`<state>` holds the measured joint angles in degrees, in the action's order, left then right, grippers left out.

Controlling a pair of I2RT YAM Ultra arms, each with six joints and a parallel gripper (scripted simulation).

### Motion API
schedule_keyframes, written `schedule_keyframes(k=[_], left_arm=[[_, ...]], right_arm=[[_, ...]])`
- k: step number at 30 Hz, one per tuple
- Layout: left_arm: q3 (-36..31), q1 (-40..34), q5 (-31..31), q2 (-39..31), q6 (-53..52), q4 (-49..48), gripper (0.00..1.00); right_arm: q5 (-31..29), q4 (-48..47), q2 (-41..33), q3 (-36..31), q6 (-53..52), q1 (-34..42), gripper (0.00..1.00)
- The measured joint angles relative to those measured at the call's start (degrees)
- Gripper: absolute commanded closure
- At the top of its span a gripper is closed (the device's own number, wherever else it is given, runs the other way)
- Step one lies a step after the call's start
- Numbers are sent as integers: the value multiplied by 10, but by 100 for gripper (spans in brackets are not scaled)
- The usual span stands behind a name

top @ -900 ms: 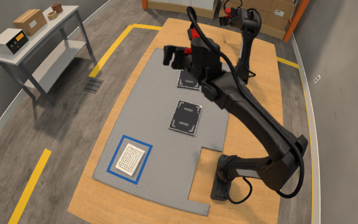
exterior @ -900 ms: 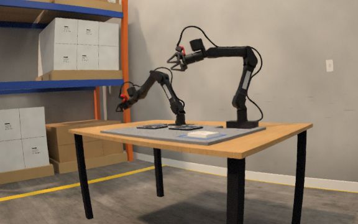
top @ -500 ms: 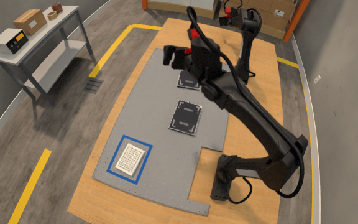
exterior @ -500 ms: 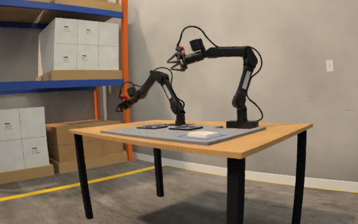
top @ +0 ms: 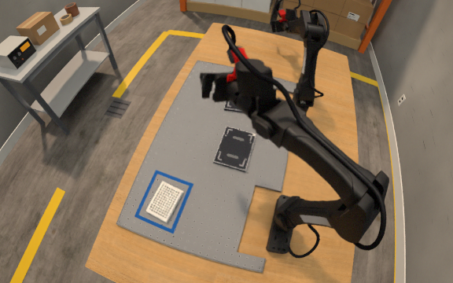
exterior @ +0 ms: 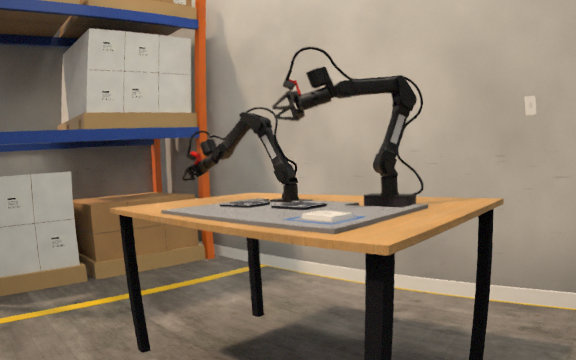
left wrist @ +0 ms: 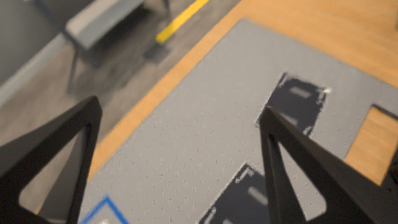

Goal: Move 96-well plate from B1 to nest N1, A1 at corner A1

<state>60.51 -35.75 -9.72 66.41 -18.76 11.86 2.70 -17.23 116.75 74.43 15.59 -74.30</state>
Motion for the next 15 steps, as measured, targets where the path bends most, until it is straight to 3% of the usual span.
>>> schedule_keyframes(k=[6,15], left_arm=[[-99,103,27,-32,38,-5,0],[-181,254,50,-12,75,-35,0]], right_arm=[[0,19,-42,-16,-18,135,0],[-9,47,-113,-42,-51,332,0]])
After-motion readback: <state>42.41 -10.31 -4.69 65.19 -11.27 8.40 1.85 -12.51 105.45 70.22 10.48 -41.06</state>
